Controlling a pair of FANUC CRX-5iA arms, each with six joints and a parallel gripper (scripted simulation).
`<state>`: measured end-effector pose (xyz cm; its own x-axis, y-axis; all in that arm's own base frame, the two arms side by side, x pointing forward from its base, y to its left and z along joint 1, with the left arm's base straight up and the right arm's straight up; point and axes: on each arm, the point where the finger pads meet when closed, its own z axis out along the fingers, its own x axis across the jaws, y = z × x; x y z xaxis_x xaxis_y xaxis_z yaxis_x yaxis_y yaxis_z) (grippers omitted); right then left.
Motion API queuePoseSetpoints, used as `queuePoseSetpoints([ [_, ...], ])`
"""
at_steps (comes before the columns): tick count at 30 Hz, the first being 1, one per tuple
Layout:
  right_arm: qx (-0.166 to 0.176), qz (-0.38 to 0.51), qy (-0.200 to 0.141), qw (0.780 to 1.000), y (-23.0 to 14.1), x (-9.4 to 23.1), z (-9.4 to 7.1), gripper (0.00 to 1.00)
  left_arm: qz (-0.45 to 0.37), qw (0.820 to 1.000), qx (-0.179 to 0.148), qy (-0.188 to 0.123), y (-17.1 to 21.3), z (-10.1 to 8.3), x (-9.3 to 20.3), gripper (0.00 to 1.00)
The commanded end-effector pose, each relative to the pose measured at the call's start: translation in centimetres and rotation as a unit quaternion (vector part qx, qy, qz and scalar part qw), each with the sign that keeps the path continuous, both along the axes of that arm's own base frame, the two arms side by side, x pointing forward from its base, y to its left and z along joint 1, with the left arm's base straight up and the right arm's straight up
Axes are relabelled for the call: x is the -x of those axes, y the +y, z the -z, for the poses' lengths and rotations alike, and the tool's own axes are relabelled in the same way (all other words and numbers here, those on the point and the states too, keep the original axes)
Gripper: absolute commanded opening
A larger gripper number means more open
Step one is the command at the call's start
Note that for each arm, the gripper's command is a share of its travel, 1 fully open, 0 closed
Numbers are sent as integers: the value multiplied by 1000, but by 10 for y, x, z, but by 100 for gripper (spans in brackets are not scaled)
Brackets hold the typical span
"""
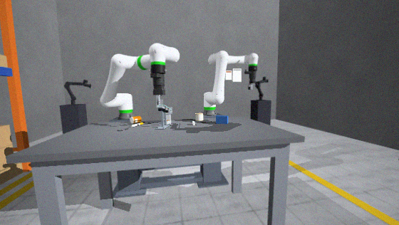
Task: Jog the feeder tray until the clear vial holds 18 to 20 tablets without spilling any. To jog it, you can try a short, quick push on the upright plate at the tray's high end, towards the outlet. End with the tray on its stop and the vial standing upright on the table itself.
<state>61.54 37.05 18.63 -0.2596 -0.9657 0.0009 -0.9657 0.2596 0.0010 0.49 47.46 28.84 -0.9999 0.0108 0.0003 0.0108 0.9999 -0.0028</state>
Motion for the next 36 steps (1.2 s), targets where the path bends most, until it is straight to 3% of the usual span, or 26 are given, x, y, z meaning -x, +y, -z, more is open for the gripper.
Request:
queuePoseSetpoints([
  [1, -1, 0, -2, 1000, 1, 2, -1, 0, 0, 1000, -1, 0, 0, -1, 0, 100],
  [11, -1, 0, -1, 1000, 4, 14, 2, 0, 0, 1000, -1, 0, 0, -1, 0, 100],
  [16, -1, 0, -2, 1000, -2, -9, -4, 0, 0, 1000, -1, 0, 0, -1, 0, 100],
  [36, -1, 0, -2, 1000, -2, -10, -4, 0, 0, 1000, -1, 0, 0, -1, 0, 100],
])
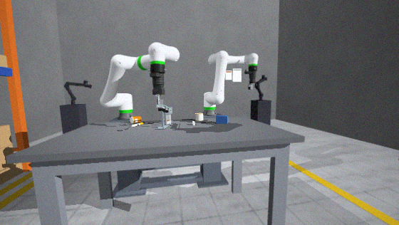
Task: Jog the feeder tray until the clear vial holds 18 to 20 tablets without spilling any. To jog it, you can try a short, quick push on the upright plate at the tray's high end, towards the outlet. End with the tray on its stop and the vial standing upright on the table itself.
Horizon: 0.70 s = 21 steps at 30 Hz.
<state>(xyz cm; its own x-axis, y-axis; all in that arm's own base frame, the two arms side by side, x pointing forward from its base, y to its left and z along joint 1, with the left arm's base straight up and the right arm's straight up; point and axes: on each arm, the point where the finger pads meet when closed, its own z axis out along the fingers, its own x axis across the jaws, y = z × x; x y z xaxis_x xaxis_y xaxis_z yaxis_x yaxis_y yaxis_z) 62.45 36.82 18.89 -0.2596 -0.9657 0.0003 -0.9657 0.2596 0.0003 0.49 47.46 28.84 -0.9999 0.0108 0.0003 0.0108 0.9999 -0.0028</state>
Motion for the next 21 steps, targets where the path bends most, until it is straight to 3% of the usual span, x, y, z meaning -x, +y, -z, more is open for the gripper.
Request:
queuePoseSetpoints([
  [1, -1, 0, -1, 1000, 0, 0, -2, 0, 0, 1000, -1, 0, 0, -1, 0, 100],
  [21, -1, 0, -1, 1000, 1, 4, 0, 0, 0, 1000, -1, 0, 0, -1, 0, 100],
])
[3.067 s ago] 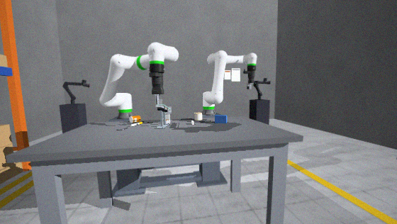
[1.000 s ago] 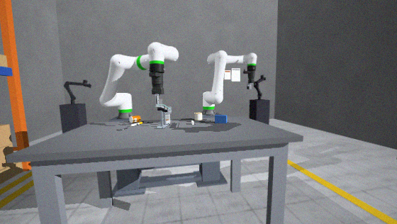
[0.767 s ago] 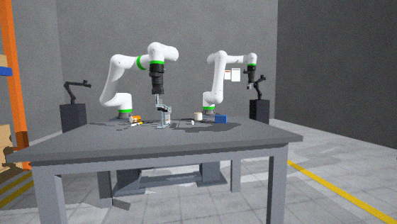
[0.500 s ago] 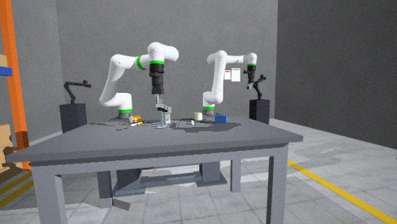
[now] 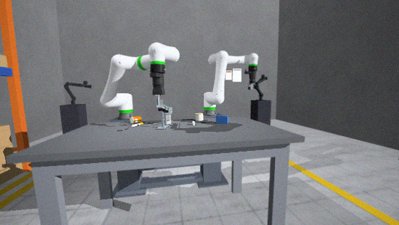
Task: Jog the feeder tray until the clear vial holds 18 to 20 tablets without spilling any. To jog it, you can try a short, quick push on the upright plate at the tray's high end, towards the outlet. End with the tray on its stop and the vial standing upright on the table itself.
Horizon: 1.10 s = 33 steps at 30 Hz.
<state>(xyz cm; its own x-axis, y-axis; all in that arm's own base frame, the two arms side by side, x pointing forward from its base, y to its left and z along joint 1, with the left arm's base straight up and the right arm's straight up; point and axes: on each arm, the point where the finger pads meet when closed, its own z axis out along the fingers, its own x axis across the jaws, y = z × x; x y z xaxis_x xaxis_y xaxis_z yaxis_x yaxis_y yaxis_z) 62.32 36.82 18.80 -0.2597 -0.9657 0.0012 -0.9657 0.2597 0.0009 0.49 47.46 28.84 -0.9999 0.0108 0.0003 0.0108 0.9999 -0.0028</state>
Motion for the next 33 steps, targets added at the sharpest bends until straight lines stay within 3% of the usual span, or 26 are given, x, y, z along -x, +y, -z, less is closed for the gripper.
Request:
queuePoseSetpoints([
  [1, -1, 0, -1, 1000, 2, 5, -1, 0, 0, 1000, -1, 0, 0, -1, 0, 100],
  [9, -1, 0, -1, 1000, 7, 22, 4, 0, 0, 1000, -1, 0, 0, -1, 0, 100],
  [13, -1, 0, -1, 1000, 6, 22, 4, 0, 0, 1000, -1, 0, 0, -1, 0, 100],
  [18, -1, 0, -2, 1000, 0, -2, -2, 0, 0, 1000, -1, 0, 0, -1, 0, 100],
  [33, -1, 0, -1, 1000, 3, 8, 0, 0, 0, 1000, -1, 0, 0, -1, 0, 100],
])
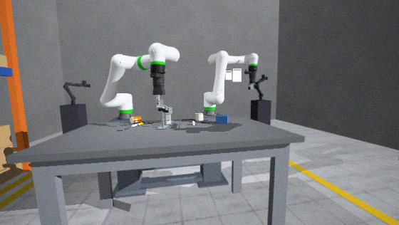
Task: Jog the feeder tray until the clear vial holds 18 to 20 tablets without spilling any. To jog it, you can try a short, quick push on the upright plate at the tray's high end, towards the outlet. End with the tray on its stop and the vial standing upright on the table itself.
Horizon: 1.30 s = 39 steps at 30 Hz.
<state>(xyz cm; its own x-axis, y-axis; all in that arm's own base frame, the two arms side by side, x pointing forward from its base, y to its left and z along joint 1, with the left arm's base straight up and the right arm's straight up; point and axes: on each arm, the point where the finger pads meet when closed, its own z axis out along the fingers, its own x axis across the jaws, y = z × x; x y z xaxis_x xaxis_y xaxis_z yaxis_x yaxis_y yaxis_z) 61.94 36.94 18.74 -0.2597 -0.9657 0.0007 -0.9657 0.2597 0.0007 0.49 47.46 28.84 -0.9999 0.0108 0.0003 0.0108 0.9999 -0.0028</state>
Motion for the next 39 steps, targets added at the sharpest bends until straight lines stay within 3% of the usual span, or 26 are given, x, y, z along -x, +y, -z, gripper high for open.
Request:
queuePoseSetpoints([
  [1, -1, 0, -1, 1000, 2, 7, 0, 0, 0, 1000, -1, 0, 0, -1, 0, 100],
  [13, -1, 0, -1, 1000, 5, 17, 3, 0, 0, 1000, -1, 0, 0, -1, 0, 100],
  [17, -1, 0, -1, 1000, -1, -5, -3, 0, 0, 1000, -1, 0, 0, -1, 0, 100],
  [39, -1, 0, -1, 1000, -1, -6, -3, 0, 0, 1000, -1, 0, 0, -1, 0, 100],
])
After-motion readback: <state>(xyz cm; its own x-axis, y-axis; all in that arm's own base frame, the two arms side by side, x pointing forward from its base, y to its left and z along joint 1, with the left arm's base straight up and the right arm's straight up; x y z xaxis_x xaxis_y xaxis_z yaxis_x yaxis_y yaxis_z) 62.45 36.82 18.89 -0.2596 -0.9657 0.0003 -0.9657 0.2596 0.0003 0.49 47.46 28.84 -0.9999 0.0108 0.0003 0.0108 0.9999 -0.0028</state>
